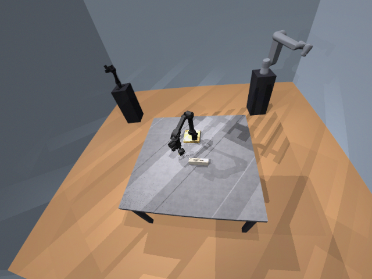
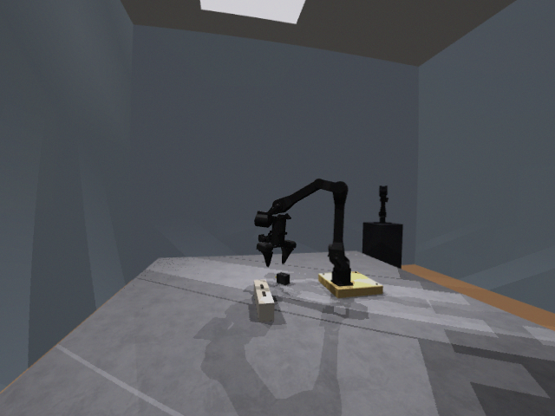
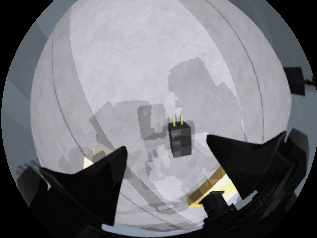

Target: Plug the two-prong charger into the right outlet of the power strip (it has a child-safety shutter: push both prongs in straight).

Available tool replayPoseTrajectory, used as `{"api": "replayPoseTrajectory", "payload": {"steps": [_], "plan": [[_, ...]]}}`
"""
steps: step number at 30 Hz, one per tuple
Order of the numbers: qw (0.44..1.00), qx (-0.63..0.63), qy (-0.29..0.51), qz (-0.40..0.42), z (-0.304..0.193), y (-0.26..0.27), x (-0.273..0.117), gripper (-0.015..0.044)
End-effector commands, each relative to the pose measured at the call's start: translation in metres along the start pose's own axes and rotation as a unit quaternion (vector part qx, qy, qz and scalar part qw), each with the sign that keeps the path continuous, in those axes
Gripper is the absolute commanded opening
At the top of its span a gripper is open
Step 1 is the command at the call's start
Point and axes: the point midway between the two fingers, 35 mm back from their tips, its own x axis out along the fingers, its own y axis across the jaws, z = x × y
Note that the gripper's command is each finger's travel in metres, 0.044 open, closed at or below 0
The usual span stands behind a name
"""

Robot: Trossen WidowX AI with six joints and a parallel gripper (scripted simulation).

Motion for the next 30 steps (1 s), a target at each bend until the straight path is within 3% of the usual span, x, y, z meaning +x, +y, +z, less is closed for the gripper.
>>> {"api": "replayPoseTrajectory", "payload": {"steps": [1,30], "plan": [[0.998,-0.019,0.060,-0.026,-0.020,-0.020,0.005,0.0440],[0.998,-0.020,0.062,-0.027,-0.022,-0.024,0.034,0.0440]]}}
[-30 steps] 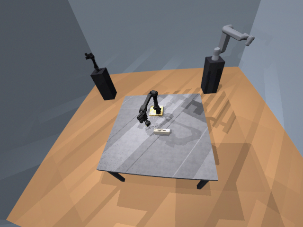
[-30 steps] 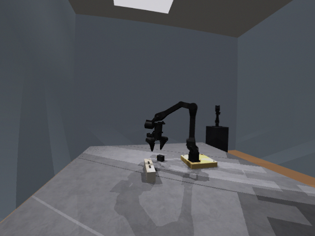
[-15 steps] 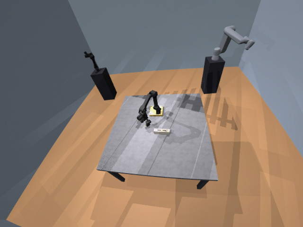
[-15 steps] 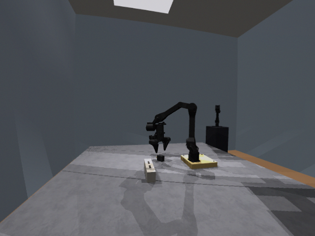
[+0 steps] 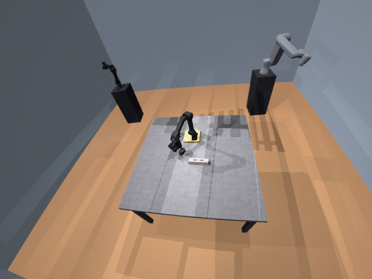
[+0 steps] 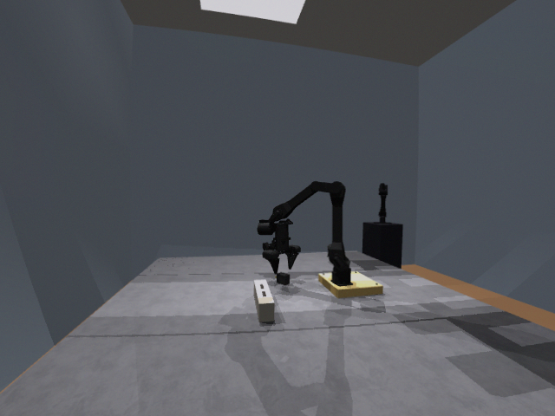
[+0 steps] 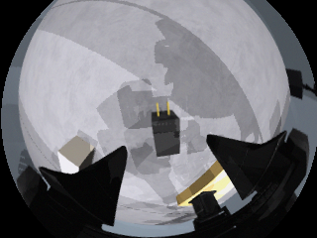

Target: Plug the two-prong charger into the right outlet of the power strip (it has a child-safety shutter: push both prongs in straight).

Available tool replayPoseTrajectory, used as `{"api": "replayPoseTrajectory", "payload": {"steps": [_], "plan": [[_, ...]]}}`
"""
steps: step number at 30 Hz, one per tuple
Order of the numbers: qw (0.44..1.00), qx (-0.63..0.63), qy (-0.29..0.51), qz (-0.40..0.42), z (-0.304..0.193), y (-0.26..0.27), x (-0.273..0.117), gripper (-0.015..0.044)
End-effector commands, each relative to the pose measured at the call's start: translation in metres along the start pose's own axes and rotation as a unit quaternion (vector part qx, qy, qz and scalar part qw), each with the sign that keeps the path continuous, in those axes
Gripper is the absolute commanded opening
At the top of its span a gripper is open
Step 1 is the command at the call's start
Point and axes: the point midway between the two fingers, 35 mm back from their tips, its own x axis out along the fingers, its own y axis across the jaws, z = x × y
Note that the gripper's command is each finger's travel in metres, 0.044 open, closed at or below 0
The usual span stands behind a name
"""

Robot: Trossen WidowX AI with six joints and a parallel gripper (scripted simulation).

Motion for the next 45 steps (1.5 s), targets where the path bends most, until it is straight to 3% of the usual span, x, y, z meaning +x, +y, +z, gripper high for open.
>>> {"api": "replayPoseTrajectory", "payload": {"steps": [1,27,40,45], "plan": [[1.000,-0.002,0.006,0.000,-0.001,0.000,0.010,0.0440],[1.000,-0.002,0.006,0.000,0.000,-0.001,0.044,0.0440],[1.000,0.000,0.002,-0.001,0.002,0.000,0.040,0.0099],[1.000,0.000,0.002,-0.001,0.002,0.000,0.040,0.0065]]}}
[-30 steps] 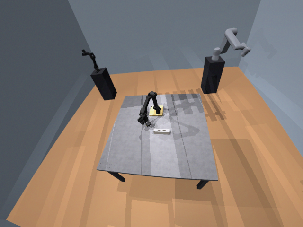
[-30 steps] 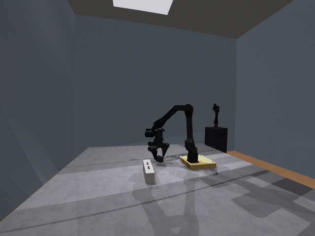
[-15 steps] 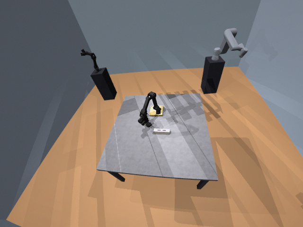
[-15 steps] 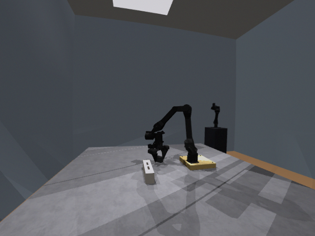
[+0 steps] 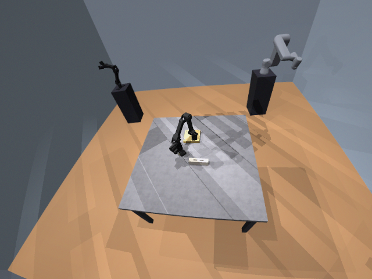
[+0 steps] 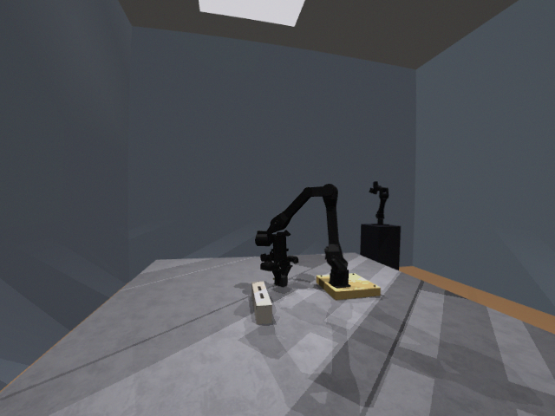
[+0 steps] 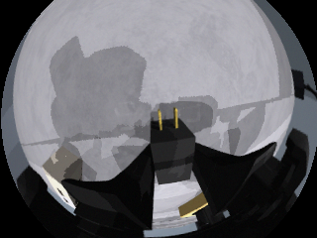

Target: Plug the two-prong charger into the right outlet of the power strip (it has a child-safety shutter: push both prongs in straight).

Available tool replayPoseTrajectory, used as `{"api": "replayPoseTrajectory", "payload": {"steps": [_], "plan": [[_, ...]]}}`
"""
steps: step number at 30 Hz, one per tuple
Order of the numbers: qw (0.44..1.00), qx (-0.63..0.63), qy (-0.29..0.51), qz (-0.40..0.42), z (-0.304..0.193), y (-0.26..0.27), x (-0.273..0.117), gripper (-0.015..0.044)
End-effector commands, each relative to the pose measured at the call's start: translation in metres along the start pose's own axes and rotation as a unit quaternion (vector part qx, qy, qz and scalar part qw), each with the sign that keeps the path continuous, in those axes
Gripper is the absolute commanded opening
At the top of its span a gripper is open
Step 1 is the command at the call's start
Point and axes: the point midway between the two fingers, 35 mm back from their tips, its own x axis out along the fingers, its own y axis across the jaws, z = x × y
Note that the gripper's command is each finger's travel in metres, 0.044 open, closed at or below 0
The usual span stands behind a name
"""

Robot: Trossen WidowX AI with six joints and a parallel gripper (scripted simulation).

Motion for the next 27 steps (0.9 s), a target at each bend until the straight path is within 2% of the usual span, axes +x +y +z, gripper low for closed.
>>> {"api": "replayPoseTrajectory", "payload": {"steps": [1,3,15,27], "plan": [[1.000,0.000,0.000,0.000,0.000,0.000,-0.001,0.0039],[1.000,0.000,0.000,0.000,0.000,0.000,-0.005,0.0000],[1.000,-0.002,0.003,0.001,-0.006,-0.001,-0.055,0.0000],[0.999,-0.035,0.003,-0.001,-0.014,0.011,-0.051,0.0000]]}}
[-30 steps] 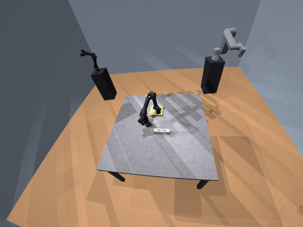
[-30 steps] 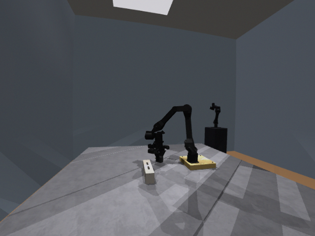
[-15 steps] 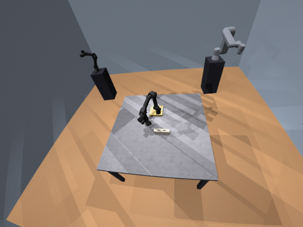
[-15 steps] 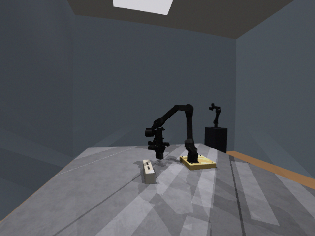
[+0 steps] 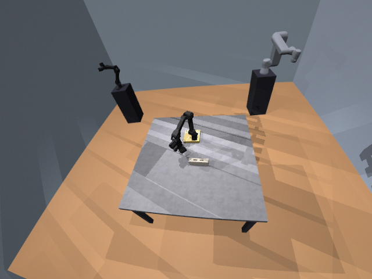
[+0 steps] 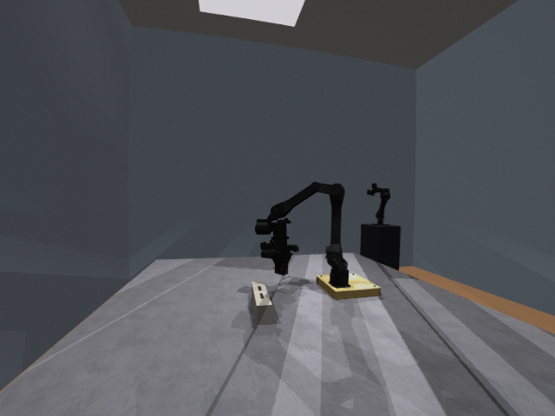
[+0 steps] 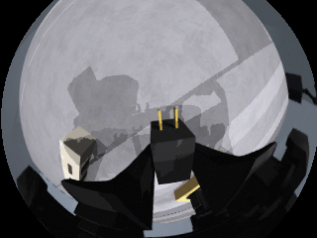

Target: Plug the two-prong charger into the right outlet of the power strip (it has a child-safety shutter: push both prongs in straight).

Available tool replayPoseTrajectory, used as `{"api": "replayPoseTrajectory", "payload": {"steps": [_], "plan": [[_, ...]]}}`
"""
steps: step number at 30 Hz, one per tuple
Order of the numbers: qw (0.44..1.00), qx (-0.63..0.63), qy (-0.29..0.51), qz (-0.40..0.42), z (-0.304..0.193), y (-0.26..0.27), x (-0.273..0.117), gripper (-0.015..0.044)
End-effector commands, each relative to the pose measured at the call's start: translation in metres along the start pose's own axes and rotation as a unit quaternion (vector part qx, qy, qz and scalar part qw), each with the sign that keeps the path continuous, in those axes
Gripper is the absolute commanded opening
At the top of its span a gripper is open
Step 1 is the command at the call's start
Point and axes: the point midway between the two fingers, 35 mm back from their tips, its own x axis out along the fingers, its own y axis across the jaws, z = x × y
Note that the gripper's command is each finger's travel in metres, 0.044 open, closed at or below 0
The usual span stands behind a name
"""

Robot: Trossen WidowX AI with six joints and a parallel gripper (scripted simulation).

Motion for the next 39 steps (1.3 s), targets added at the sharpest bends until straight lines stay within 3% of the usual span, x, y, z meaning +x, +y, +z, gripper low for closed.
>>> {"api": "replayPoseTrajectory", "payload": {"steps": [1,39], "plan": [[1.000,-0.021,0.001,0.000,-0.005,0.007,0.002,0.0000],[0.982,-0.188,0.001,-0.008,-0.050,0.057,0.022,0.0000]]}}
